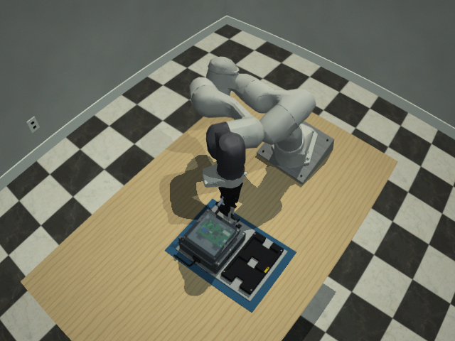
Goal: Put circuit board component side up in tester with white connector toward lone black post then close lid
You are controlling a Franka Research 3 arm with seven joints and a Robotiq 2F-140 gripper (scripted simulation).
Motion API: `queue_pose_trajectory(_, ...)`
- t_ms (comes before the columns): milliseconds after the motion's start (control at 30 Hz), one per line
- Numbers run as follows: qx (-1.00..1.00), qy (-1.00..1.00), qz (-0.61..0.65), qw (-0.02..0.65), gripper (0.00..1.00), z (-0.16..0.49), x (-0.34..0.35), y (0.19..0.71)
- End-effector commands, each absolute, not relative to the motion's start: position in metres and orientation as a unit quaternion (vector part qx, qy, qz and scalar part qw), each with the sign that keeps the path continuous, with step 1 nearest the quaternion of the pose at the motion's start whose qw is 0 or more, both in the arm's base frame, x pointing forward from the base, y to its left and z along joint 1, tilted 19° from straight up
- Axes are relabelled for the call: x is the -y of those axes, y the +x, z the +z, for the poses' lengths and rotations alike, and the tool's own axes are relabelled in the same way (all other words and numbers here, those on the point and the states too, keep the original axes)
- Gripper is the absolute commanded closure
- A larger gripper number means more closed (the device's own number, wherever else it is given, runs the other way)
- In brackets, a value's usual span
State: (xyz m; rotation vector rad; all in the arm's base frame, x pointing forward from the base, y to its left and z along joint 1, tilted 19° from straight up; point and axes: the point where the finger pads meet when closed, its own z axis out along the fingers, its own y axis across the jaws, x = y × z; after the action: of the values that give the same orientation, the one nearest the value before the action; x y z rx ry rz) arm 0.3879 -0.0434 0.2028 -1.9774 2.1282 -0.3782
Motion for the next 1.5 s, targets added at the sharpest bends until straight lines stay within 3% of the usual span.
queue_pose_trajectory(0,-0.723,-0.671,-0.13,0.105,1.0,0.2016,0.0453,0.3891)
queue_pose_trajectory(1467,-0.723,-0.671,-0.13,0.105,1.0,0.196,0.0456,0.391)
